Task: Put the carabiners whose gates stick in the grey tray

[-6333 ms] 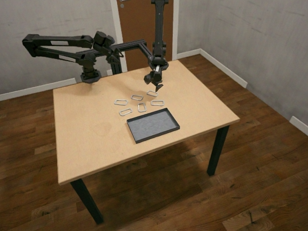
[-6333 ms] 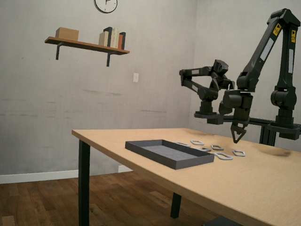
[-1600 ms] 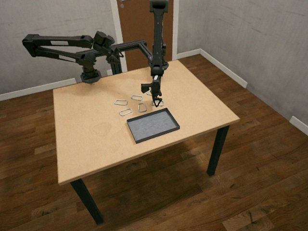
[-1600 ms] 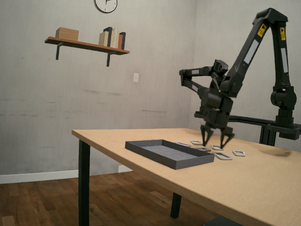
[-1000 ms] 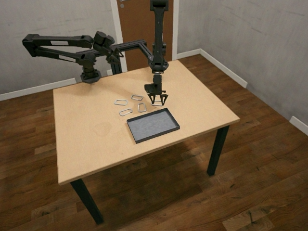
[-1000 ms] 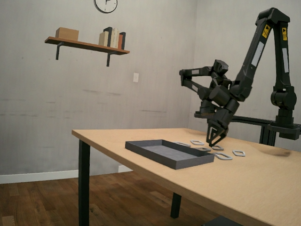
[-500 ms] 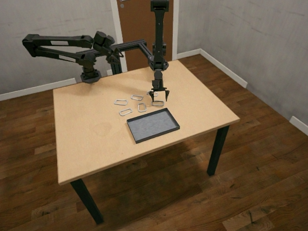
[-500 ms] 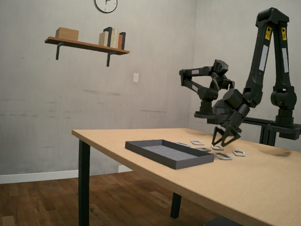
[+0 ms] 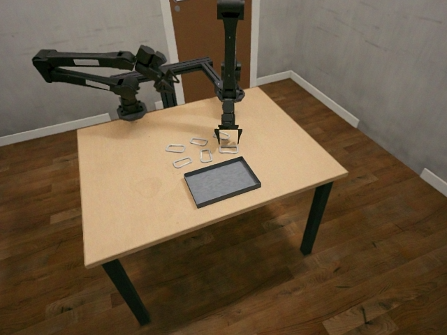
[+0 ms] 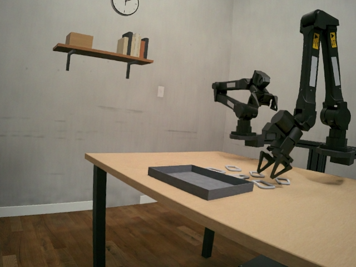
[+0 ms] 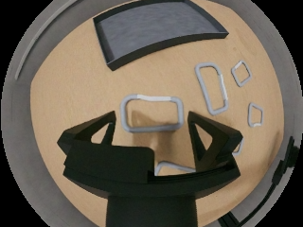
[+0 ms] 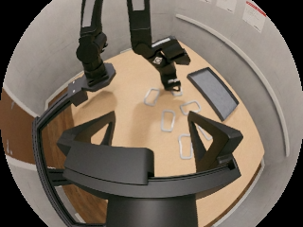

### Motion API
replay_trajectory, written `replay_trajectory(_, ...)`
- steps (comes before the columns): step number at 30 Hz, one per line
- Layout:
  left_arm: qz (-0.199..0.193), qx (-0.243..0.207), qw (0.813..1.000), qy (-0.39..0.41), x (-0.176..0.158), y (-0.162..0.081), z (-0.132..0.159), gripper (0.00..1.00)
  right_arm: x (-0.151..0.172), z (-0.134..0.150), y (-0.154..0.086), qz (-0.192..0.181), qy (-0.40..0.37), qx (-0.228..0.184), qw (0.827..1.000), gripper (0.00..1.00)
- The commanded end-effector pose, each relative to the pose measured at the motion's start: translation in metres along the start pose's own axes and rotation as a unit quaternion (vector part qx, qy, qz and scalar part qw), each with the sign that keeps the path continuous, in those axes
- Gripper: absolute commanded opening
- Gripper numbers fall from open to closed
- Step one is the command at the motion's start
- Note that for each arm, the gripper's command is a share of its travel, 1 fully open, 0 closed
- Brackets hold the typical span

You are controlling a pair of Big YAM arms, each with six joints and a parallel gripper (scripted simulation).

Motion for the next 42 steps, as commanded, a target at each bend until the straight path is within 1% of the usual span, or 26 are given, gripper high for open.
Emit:
replay_trajectory(1,0.001,-0.011,1.0,-0.008,0.0,0.001,-0.006,1.0,-0.001,-0.004,-0.002,0.001,0.005,-0.003,1.0,1.0)
replay_trajectory(5,0.001,-0.011,1.0,-0.008,0.0,0.001,-0.006,1.0,-0.001,-0.004,-0.002,0.001,0.005,-0.003,1.0,1.0)
replay_trajectory(7,0.006,-0.005,1.0,0.021,-0.005,0.002,-0.008,0.79,-0.001,-0.004,-0.002,0.001,0.005,-0.003,1.0,1.0)
replay_trajectory(9,0.009,-0.009,0.998,0.063,-0.011,0.003,-0.015,0.79,-0.001,-0.004,-0.002,0.001,0.005,-0.003,1.0,1.0)
replay_trajectory(10,0.014,-0.009,0.995,0.097,-0.018,0.005,-0.021,0.79,-0.001,-0.004,-0.002,0.001,0.005,-0.003,1.0,1.0)
replay_trajectory(12,0.014,-0.009,0.995,0.097,-0.018,0.005,-0.021,0.79,-0.001,-0.004,-0.002,0.001,0.005,-0.003,1.0,1.0)
replay_trajectory(13,0.021,-0.008,0.991,0.132,-0.025,0.007,-0.026,0.79,-0.001,-0.004,-0.002,0.001,0.005,-0.003,1.0,1.0)
replay_trajectory(16,0.038,-0.01,0.975,0.219,-0.052,0.012,-0.045,0.79,-0.001,-0.004,-0.002,0.001,0.005,-0.003,1.0,1.0)
replay_trajectory(19,0.053,0.002,0.956,0.288,-0.071,0.014,-0.05,0.79,-0.001,-0.004,-0.002,0.001,0.005,-0.003,1.0,1.0)
replay_trajectory(21,0.063,0.02,0.94,0.334,-0.082,0.017,-0.047,0.79,-0.001,-0.004,-0.002,0.001,0.005,-0.003,1.0,1.0)
replay_trajectory(24,0.078,0.035,0.913,0.399,-0.1,0.017,-0.049,0.79,-0.001,-0.004,-0.002,0.001,0.005,-0.003,1.0,1.0)
replay_trajectory(27,0.094,0.048,0.881,0.461,-0.117,0.015,-0.05,0.79,-0.001,-0.004,-0.002,0.001,0.005,-0.003,1.0,1.0)
replay_trajectory(29,0.094,0.048,0.881,0.461,-0.117,0.015,-0.05,0.79,-0.001,-0.004,-0.002,0.001,0.005,-0.003,1.0,1.0)
replay_trajectory(30,0.1,0.053,0.868,0.483,-0.121,0.014,-0.048,0.79,-0.001,-0.004,-0.002,0.001,0.005,-0.003,1.0,1.0)
replay_trajectory(32,0.117,0.07,0.831,0.539,-0.136,0.012,-0.045,0.79,-0.001,-0.004,-0.002,0.001,0.005,-0.003,1.0,1.0)
replay_trajectory(37,0.152,0.109,0.756,0.627,-0.157,0.008,-0.031,0.79,-0.001,-0.004,-0.002,0.001,0.005,-0.003,1.0,1.0)
replay_trajectory(42,0.19,0.139,0.668,0.706,-0.175,-0.001,-0.019,0.79,-0.001,-0.004,-0.002,0.001,0.005,-0.003,1.0,1.0)
Point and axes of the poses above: on each arm, the point where the finger pads meet when closed, its own y axis out along the fingers, its own x axis across the jaws, z = x × y, the point moved 7 cm from there along -y, back along the fingers, and after that the axes turned 3 degrees about -y, right-handed, at the moved point
